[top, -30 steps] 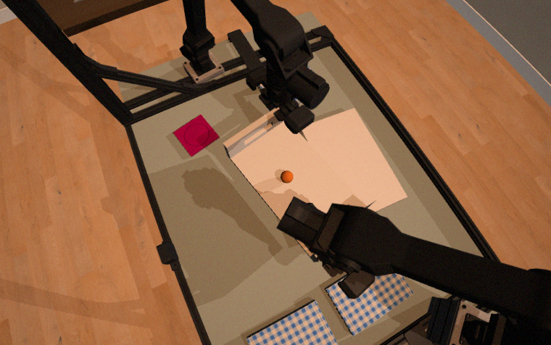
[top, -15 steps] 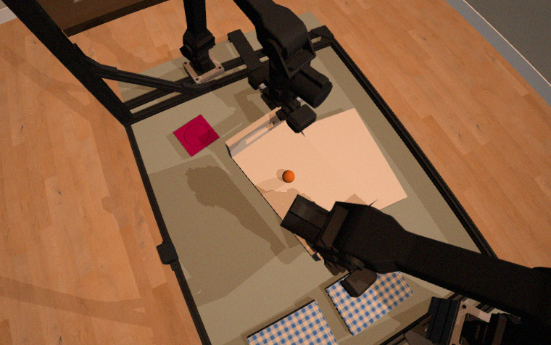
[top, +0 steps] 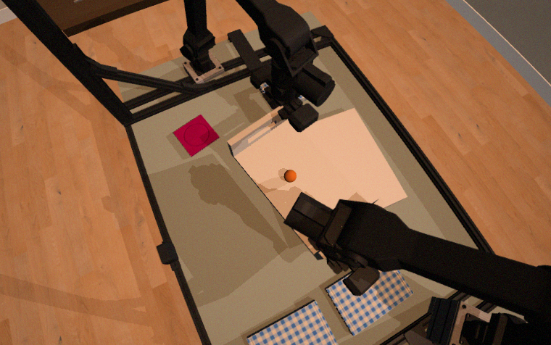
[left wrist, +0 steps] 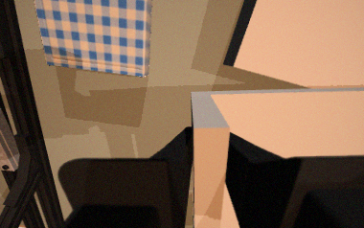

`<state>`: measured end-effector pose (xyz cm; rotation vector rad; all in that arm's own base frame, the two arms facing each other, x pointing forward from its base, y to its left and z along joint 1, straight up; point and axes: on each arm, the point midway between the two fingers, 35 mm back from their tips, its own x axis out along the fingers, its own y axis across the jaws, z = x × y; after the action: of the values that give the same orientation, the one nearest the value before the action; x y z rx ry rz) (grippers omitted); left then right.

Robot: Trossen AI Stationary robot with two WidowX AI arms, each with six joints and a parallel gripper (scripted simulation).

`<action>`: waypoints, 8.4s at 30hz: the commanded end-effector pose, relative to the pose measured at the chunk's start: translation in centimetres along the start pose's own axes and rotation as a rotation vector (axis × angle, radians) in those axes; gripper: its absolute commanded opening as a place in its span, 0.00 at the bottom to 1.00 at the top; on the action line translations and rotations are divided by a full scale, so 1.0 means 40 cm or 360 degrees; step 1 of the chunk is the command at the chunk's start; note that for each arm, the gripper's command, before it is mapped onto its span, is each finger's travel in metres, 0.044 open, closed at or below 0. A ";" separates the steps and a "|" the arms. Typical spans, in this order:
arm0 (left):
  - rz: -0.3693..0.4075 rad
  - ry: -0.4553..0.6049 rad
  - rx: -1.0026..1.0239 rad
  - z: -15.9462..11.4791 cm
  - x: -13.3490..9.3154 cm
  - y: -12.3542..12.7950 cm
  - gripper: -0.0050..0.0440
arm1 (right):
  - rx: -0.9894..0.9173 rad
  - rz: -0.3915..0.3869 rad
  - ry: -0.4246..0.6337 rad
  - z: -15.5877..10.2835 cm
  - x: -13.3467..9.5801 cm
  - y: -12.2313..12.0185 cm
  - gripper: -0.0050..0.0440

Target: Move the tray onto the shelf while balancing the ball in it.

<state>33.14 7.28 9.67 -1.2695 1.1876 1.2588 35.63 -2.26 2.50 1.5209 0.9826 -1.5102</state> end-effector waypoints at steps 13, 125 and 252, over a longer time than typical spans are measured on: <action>-0.0014 0.0002 0.0002 0.013 -0.006 -0.006 0.14 | 0.0002 -0.0006 0.0011 0.014 -0.013 -0.006 0.14; -0.0011 -0.0044 0.0002 0.107 -0.013 -0.030 0.14 | 0.0002 -0.0002 -0.0035 0.108 -0.008 -0.030 0.14; -0.0008 -0.0023 0.0002 0.209 -0.013 -0.054 0.14 | 0.0002 0.0001 -0.0014 0.210 -0.010 -0.054 0.14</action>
<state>34.62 15.63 9.81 -1.2588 1.1741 1.2643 30.34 -8.90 2.53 1.5066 0.9762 -1.5213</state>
